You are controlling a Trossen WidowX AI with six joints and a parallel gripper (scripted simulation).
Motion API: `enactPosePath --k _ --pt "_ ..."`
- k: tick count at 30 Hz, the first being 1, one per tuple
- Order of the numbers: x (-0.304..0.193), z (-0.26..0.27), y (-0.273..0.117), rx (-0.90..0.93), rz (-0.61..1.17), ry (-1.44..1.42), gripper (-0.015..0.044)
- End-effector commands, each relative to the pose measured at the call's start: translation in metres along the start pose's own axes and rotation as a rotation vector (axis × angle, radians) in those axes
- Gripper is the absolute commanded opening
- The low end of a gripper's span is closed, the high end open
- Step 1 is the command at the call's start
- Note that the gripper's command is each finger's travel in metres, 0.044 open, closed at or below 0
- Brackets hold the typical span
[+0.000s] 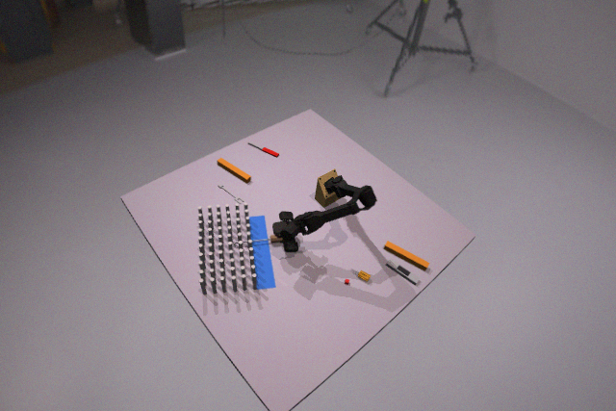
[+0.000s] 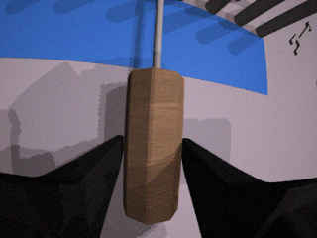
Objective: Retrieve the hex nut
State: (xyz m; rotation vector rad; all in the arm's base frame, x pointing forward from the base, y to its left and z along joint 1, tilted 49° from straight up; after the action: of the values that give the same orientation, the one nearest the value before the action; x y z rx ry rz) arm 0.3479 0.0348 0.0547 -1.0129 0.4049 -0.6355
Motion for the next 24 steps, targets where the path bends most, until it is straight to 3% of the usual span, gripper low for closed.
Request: enactPosePath --k 1,24 --pt "-0.004 -0.003 -0.001 -0.007 0.000 0.008 0.0000" --pt "-0.017 -0.003 -0.007 -0.007 0.000 0.009 0.0000"
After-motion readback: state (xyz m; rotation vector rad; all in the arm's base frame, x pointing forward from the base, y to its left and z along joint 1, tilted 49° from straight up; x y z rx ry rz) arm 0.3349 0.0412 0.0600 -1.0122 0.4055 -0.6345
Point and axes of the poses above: the point midway between the two fingers, 35 mm back from their tips, its own y axis out along the fingers, its own z axis across the jaws, x = y × z, the point moved 3 cm from there along -y, back along the fingers, and after that the axes turned 4 degrees about y, right-handed, at the moved point
